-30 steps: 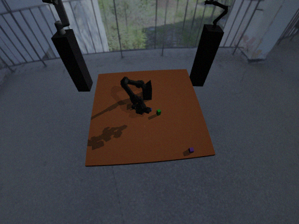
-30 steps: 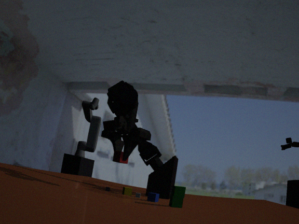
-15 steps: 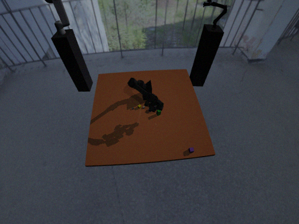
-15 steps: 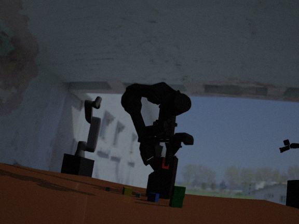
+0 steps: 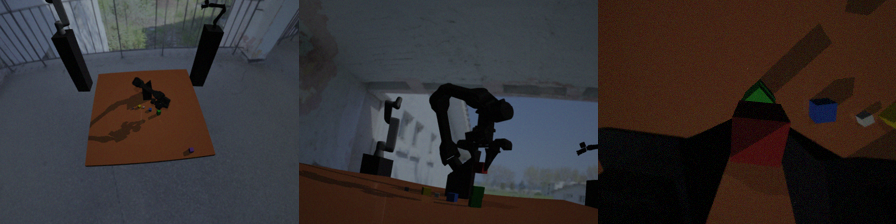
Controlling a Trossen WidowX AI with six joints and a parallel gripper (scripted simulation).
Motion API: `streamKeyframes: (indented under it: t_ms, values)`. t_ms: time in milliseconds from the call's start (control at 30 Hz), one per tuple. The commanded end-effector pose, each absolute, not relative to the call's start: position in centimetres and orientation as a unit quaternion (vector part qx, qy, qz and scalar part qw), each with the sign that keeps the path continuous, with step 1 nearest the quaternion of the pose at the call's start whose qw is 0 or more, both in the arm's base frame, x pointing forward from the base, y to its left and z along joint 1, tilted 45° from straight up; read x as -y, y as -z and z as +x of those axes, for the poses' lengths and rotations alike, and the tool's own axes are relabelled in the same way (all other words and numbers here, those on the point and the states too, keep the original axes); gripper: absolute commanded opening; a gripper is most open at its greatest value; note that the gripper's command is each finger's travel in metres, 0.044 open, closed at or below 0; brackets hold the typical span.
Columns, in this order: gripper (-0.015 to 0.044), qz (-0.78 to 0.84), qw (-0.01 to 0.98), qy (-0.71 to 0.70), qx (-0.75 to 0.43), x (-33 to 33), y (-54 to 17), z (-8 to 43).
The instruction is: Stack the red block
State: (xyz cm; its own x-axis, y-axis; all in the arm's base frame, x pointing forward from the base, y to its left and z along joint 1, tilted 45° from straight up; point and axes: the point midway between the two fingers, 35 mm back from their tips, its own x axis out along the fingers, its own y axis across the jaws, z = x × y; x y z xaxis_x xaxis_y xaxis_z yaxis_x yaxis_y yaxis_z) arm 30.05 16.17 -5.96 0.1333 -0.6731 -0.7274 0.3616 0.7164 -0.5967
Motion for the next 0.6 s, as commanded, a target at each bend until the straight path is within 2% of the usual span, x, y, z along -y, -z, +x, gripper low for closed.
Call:
streamKeyframes:
  t_ms: [0,567]
  values:
    - [0.0000,-0.142,0.737,0.352,-0.559,-15.3,7.0,29.9]
    - [0.0000,-0.143,0.737,0.352,-0.559,-13.2,9.2,30.3]
